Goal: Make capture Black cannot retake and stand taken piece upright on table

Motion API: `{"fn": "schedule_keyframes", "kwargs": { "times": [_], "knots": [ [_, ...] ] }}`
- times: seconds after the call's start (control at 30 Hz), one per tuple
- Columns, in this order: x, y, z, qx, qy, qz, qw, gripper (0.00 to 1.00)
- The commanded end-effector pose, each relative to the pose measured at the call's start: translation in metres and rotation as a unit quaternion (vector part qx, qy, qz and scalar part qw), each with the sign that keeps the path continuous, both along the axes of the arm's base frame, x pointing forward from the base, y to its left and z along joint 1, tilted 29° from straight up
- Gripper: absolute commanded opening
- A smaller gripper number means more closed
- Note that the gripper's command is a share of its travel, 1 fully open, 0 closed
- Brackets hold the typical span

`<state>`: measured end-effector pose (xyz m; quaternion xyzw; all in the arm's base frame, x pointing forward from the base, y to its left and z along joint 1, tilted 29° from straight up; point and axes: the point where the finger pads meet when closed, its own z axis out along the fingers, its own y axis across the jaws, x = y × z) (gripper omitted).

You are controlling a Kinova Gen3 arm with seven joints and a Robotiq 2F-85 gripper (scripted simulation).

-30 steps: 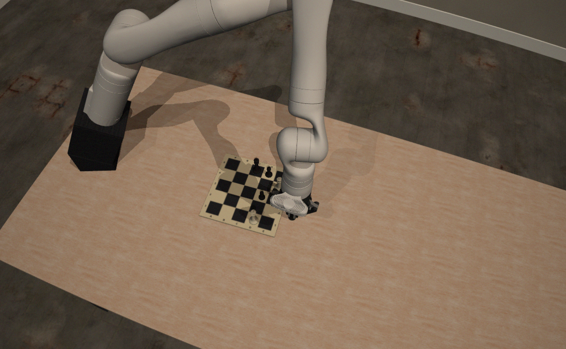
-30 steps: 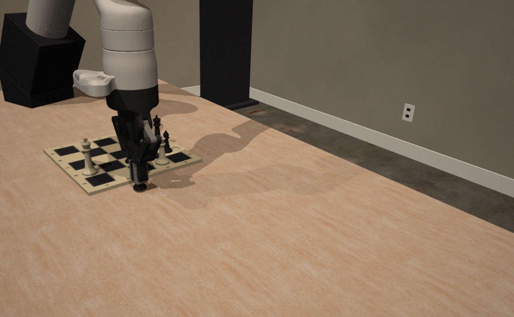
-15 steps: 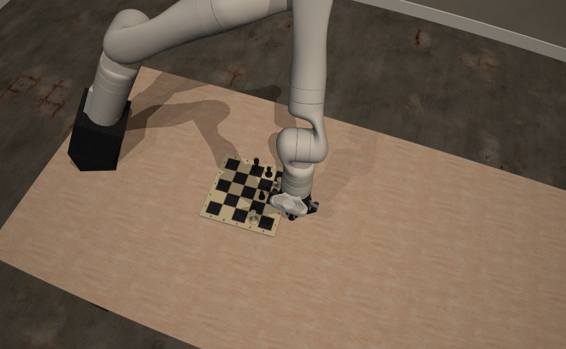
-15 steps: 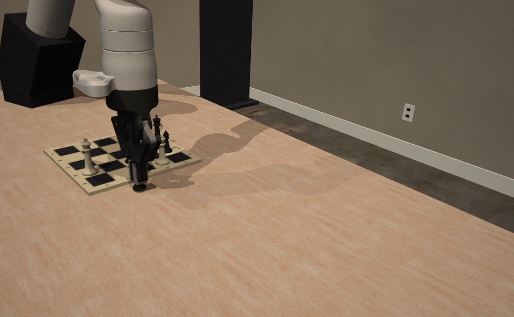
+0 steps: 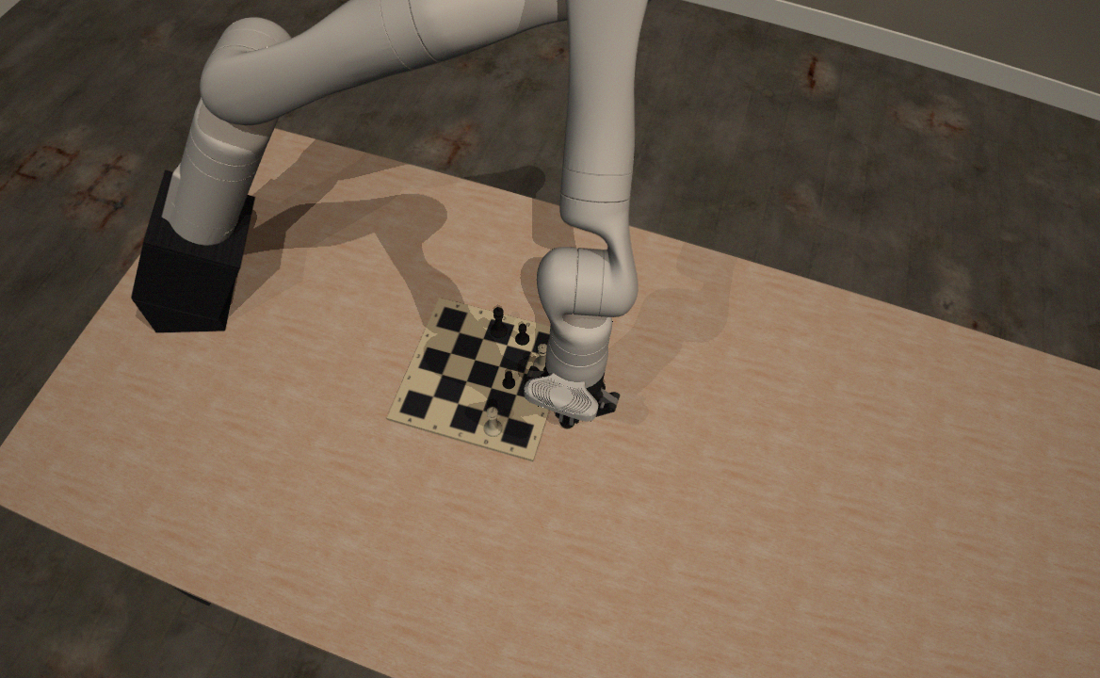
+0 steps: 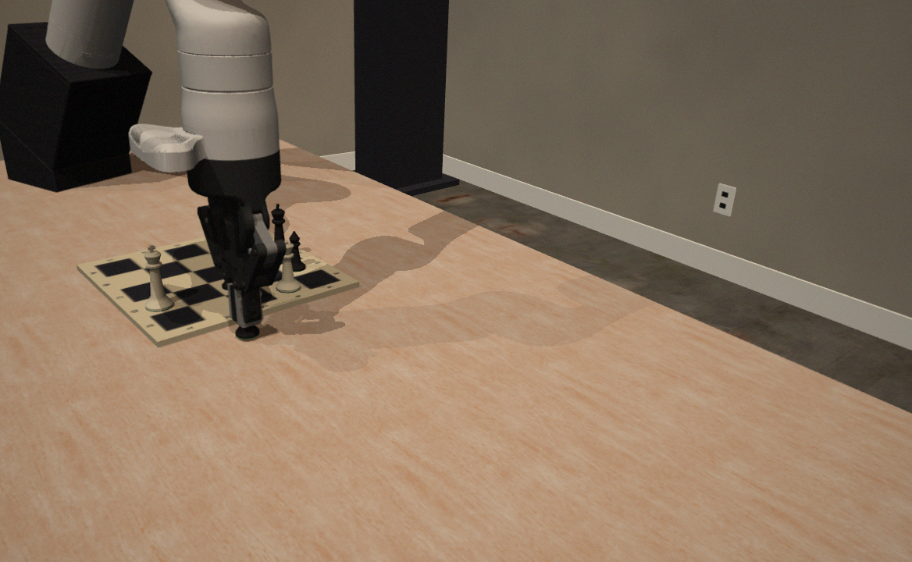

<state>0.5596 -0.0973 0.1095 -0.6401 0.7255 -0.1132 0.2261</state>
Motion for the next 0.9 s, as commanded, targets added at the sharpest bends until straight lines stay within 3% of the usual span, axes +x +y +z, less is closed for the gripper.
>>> {"fn": "schedule_keyframes", "kwargs": {
  "times": [0.0, 0.87],
  "knots": [
    [0.0002, -0.0004, 0.0009, 0.000, -0.001, 0.000, 1.000, 0.00],
    [0.0019, 0.0001, -0.0022, 0.000, -0.001, 0.000, 1.000, 0.00]
  ]
}}
